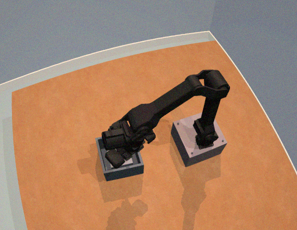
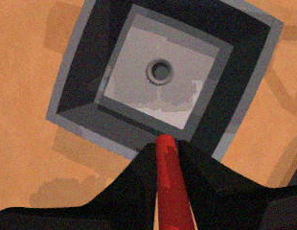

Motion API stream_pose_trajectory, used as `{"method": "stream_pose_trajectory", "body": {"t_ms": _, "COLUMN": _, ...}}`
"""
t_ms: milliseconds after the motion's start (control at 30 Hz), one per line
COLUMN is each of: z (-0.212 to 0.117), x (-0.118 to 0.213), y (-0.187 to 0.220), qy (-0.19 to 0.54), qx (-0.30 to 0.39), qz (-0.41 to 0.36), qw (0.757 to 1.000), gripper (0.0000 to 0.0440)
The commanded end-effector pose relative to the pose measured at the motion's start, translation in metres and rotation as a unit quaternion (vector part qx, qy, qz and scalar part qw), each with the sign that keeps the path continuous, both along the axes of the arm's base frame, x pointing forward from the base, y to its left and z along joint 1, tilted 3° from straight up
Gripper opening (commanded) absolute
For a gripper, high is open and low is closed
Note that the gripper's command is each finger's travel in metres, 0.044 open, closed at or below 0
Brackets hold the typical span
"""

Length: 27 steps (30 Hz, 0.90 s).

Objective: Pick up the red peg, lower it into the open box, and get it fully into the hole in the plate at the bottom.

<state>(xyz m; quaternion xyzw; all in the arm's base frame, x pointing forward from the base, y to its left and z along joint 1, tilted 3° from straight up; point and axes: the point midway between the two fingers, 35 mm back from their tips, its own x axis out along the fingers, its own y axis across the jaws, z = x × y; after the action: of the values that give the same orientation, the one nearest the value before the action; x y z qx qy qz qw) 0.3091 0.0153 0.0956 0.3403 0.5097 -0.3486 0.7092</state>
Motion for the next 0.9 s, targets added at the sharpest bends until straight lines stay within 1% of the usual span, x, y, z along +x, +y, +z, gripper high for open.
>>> {"method": "stream_pose_trajectory", "body": {"t_ms": 0, "z": -0.004, "x": 0.012, "y": -0.013, "qy": -0.004, "qx": 0.003, "qz": -0.011, "qw": 1.000, "gripper": 0.0002}}
{"method": "stream_pose_trajectory", "body": {"t_ms": 333, "z": -0.019, "x": 0.030, "y": -0.037, "qy": 0.001, "qx": 0.013, "qz": -0.032, "qw": 0.999, "gripper": 0.0009}}
{"method": "stream_pose_trajectory", "body": {"t_ms": 600, "z": -0.044, "x": 0.036, "y": -0.045, "qy": 0.021, "qx": 0.022, "qz": -0.036, "qw": 0.999, "gripper": 0.0012}}
{"method": "stream_pose_trajectory", "body": {"t_ms": 667, "z": -0.052, "x": 0.037, "y": -0.047, "qy": 0.028, "qx": 0.022, "qz": -0.034, "qw": 0.999, "gripper": 0.0037}}
{"method": "stream_pose_trajectory", "body": {"t_ms": 800, "z": -0.063, "x": 0.038, "y": -0.050, "qy": 0.041, "qx": 0.020, "qz": -0.025, "qw": 0.999, "gripper": 0.0136}}
{"method": "stream_pose_trajectory", "body": {"t_ms": 833, "z": -0.065, "x": 0.038, "y": -0.051, "qy": 0.045, "qx": 0.019, "qz": -0.022, "qw": 0.999, "gripper": 0.0156}}
{"method": "stream_pose_trajectory", "body": {"t_ms": 867, "z": -0.067, "x": 0.037, "y": -0.052, "qy": 0.051, "qx": 0.017, "qz": -0.019, "qw": 0.998, "gripper": 0.0163}}
